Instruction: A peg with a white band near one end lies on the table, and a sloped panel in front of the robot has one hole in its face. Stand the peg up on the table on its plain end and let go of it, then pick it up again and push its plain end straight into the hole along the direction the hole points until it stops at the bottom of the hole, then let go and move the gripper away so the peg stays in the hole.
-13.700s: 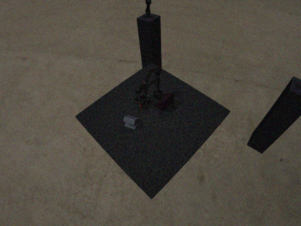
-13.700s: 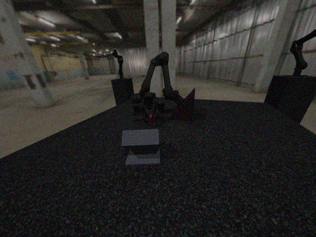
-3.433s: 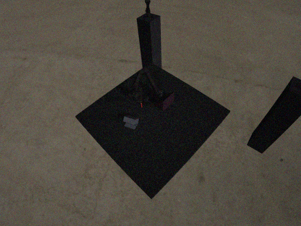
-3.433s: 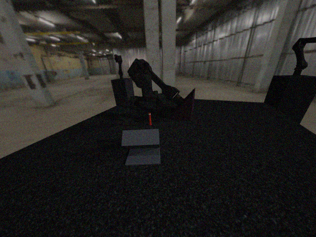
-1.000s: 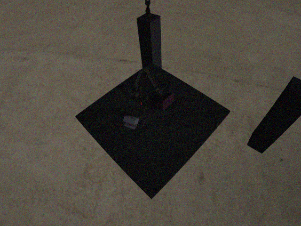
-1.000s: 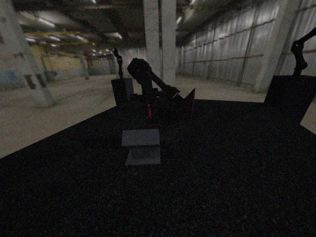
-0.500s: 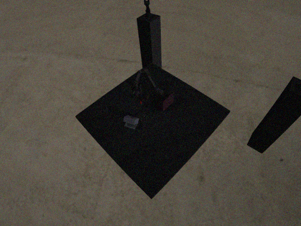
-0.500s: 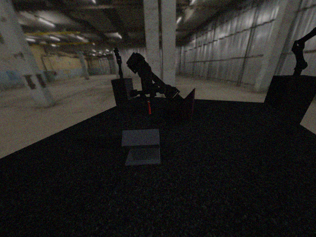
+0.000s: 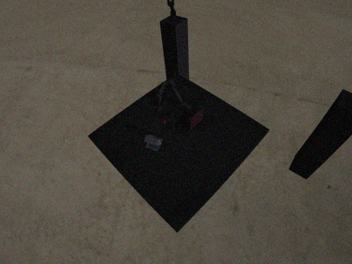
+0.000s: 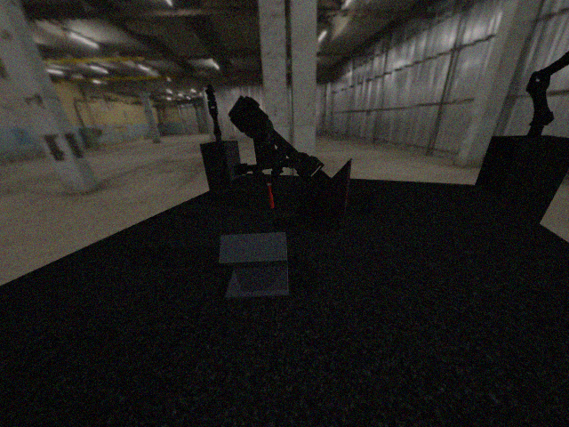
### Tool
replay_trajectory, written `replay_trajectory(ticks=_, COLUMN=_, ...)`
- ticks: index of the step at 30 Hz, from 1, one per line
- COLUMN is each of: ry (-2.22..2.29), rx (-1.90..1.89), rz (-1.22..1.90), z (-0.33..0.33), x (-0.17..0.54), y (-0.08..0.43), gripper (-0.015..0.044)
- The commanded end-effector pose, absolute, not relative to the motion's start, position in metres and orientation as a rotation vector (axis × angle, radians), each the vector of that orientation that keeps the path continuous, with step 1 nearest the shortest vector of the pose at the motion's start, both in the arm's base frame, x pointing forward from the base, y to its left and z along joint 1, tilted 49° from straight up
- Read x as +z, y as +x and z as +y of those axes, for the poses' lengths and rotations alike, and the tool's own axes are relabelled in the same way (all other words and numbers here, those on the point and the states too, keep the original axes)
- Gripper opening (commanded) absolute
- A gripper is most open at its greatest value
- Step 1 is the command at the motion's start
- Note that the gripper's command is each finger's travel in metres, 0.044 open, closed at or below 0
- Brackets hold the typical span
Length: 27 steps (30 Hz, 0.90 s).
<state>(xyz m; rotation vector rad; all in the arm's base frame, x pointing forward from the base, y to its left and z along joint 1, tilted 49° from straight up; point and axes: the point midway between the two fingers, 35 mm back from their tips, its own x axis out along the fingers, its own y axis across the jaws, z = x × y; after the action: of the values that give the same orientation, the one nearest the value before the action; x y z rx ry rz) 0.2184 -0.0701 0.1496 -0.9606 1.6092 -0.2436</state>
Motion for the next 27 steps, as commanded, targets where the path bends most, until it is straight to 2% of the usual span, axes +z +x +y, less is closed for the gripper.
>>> replay_trajectory(ticks=1, ry=-0.958, rx=-0.218, rz=1.576, z=-0.069, x=0.147, y=0.221, gripper=0.0000)
replay_trajectory(ticks=27, ry=-0.979, rx=-0.108, rz=1.380, z=-0.060, x=0.144, y=0.249, gripper=0.0000)
